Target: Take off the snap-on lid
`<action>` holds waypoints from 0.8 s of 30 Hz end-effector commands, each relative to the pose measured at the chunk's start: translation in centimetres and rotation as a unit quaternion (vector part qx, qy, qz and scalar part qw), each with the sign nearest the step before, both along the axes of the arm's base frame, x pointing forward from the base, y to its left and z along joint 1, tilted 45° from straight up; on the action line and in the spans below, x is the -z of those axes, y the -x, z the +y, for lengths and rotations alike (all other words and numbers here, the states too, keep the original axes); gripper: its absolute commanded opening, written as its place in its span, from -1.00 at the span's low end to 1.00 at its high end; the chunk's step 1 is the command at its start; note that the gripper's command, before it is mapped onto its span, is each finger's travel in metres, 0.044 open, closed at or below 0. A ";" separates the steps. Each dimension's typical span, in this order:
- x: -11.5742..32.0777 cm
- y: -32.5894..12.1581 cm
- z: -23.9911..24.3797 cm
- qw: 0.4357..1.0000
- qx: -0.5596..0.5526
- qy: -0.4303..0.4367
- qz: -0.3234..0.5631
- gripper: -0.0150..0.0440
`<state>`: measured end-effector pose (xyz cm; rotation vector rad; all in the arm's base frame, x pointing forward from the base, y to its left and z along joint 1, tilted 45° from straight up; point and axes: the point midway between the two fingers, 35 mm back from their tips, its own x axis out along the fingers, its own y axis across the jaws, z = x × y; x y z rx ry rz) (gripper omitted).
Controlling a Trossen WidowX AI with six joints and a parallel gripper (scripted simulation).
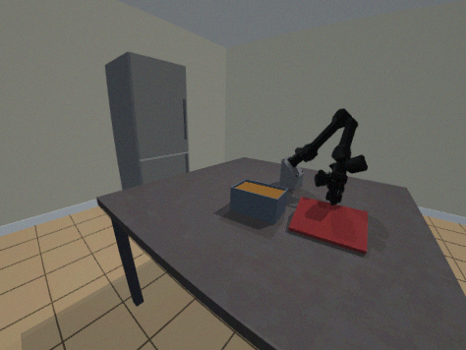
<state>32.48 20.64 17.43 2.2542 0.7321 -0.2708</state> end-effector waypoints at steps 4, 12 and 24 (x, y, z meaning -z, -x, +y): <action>0.0 0.0 0.0 1.000 0.000 -0.002 0.002 0.31; 0.2 0.9 0.0 1.000 0.000 -0.002 0.002 0.89; 0.3 3.3 0.1 1.000 0.000 -0.002 0.003 1.00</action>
